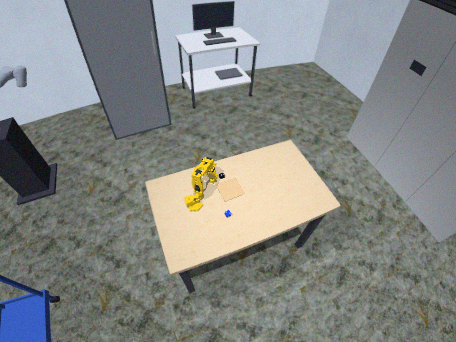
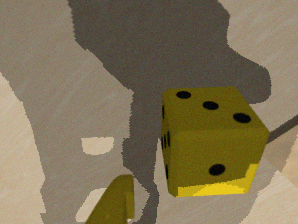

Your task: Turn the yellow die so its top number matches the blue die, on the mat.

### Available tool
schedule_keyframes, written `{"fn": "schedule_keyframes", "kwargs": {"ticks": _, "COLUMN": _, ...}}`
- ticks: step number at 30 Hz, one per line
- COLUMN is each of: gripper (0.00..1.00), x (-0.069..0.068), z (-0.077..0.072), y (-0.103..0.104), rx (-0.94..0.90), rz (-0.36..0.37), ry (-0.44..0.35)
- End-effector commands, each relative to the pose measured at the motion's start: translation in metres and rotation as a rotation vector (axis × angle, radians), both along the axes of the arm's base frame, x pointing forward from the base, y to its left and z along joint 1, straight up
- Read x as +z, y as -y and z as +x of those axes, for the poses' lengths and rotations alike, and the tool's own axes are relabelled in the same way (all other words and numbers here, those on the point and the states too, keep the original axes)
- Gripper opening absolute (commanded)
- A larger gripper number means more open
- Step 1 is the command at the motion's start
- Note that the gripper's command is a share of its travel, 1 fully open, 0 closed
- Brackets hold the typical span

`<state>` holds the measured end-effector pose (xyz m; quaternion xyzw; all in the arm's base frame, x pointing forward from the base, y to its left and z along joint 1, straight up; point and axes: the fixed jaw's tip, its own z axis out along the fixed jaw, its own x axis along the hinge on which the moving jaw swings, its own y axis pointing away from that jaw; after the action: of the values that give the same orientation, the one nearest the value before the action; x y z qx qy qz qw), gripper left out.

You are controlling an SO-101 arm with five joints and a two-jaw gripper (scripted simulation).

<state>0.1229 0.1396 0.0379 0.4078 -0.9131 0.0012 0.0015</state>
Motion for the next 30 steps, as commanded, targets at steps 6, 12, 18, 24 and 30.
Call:
{"fn": "schedule_keyframes", "kwargs": {"ticks": 6, "gripper": 0.35, "x": -0.005, "z": 0.005, "y": -0.006, "rx": 0.008, "rz": 0.047, "ry": 0.043}}
{"fn": "schedule_keyframes", "kwargs": {"ticks": 12, "gripper": 0.35, "x": -0.011, "z": 0.005, "y": -0.006, "rx": 0.008, "rz": 0.047, "ry": 0.043}}
{"fn": "schedule_keyframes", "kwargs": {"ticks": 18, "gripper": 0.35, "x": -0.014, "z": 0.004, "y": -0.006, "rx": 0.008, "rz": 0.047, "ry": 0.043}}
{"fn": "schedule_keyframes", "kwargs": {"ticks": 24, "gripper": 0.35, "x": -0.014, "z": 0.004, "y": -0.006, "rx": 0.008, "rz": 0.047, "ry": 0.043}}
{"fn": "schedule_keyframes", "kwargs": {"ticks": 30, "gripper": 0.35, "x": -0.014, "z": 0.005, "y": -0.006, "rx": 0.008, "rz": 0.046, "ry": 0.043}}
